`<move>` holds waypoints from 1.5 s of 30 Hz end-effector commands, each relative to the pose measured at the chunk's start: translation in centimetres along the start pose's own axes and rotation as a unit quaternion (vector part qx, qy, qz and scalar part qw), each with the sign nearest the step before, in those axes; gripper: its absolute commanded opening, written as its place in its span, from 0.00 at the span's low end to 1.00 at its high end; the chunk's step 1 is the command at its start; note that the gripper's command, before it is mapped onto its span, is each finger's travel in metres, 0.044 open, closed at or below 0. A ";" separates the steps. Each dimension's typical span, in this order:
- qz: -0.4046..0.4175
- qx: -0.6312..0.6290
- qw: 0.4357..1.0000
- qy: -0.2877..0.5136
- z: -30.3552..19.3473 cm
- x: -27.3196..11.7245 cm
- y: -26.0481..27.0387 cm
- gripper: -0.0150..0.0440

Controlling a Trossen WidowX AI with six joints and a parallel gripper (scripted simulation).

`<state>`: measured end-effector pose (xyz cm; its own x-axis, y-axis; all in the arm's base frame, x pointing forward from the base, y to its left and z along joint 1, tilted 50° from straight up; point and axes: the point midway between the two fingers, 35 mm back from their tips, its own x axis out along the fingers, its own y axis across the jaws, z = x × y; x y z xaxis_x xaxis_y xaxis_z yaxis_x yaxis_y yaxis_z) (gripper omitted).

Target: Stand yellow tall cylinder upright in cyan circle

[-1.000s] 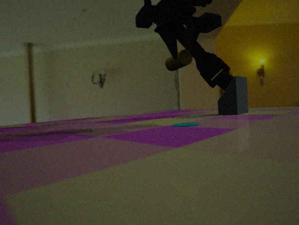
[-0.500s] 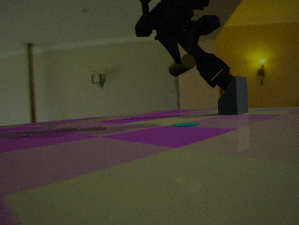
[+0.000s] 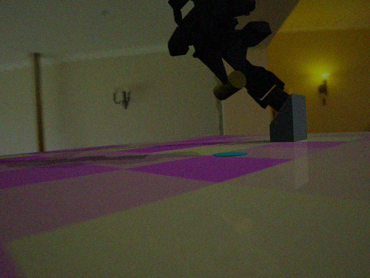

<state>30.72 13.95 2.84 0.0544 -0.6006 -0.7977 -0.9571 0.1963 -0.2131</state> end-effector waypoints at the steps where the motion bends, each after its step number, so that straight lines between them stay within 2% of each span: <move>1: 0.008 -0.002 1.000 -0.014 0.0 0.0 0.1 0.43; 45: 0.082 -0.002 0.984 -0.156 0.0 1.5 0.6 0.43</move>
<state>30.25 13.02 1.50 -0.0189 -0.3185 -0.9477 -0.9596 0.2718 -0.0723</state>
